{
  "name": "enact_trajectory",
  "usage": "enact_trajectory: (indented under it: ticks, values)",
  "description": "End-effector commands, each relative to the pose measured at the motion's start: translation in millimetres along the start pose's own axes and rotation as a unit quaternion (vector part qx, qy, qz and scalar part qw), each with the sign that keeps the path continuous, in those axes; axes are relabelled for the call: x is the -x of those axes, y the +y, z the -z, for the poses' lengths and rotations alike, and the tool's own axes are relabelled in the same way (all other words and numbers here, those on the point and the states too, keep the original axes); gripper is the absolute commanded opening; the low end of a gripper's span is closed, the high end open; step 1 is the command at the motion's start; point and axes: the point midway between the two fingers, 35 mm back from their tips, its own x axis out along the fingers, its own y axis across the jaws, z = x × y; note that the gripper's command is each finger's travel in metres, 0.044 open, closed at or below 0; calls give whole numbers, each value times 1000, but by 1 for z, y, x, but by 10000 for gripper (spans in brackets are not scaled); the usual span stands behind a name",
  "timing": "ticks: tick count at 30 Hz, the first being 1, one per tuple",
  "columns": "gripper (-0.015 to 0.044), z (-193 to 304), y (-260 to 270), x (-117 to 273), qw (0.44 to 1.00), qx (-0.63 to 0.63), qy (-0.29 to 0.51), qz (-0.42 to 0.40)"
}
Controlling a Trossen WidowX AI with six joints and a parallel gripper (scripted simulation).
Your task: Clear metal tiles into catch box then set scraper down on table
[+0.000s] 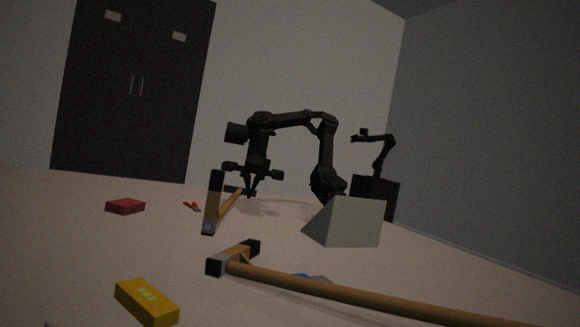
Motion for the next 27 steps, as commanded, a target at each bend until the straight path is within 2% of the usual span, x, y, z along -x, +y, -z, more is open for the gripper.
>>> enact_trajectory:
  ticks: [1, 18, 27]
  values:
    - [0, 0, 2, -9, 1000, 5, 0, -1]
    - [0, 7, 6, -41, 1000, 10, 12, 3]
    - [0, 8, -1, -41, 1000, 10, 12, 4]
